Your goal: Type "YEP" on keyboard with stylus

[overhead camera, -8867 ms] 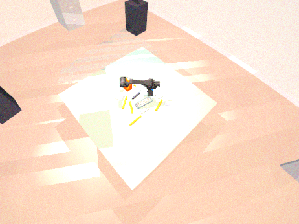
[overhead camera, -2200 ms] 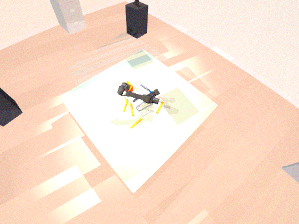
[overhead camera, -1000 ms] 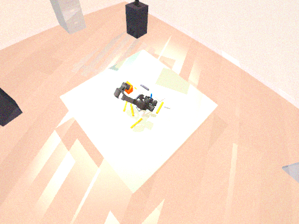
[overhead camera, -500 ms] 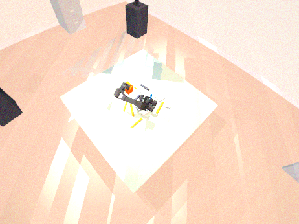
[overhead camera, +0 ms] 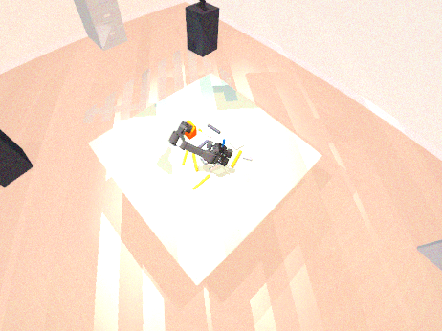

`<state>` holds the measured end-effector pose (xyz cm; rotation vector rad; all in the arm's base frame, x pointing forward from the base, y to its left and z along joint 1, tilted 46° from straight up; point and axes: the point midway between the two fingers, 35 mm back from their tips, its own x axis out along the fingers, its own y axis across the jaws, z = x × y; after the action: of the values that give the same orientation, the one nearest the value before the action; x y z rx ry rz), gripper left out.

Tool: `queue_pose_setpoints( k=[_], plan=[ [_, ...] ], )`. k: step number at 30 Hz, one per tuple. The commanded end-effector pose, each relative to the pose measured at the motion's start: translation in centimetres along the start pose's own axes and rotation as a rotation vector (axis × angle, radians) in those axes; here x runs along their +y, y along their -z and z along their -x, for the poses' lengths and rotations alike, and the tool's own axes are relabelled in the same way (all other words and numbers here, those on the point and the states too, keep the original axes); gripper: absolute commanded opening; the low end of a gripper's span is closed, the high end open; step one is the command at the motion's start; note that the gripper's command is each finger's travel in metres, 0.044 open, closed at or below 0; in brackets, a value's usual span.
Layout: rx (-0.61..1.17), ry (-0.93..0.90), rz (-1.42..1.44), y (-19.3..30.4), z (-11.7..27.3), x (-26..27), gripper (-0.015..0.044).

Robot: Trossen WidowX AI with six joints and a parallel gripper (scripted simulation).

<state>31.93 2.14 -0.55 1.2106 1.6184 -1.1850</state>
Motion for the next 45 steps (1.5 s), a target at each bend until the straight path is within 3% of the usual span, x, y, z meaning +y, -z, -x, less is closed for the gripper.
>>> queue_pose_setpoints(
  k=[1, 45],
  plan=[
    [-0.005, 0.0, 0.006, -0.3, -0.1, 0.0, 0.0081],
    [-0.005, 0.0, 0.005, -1.5, -0.8, 0.0, 0.0081]
  ],
)
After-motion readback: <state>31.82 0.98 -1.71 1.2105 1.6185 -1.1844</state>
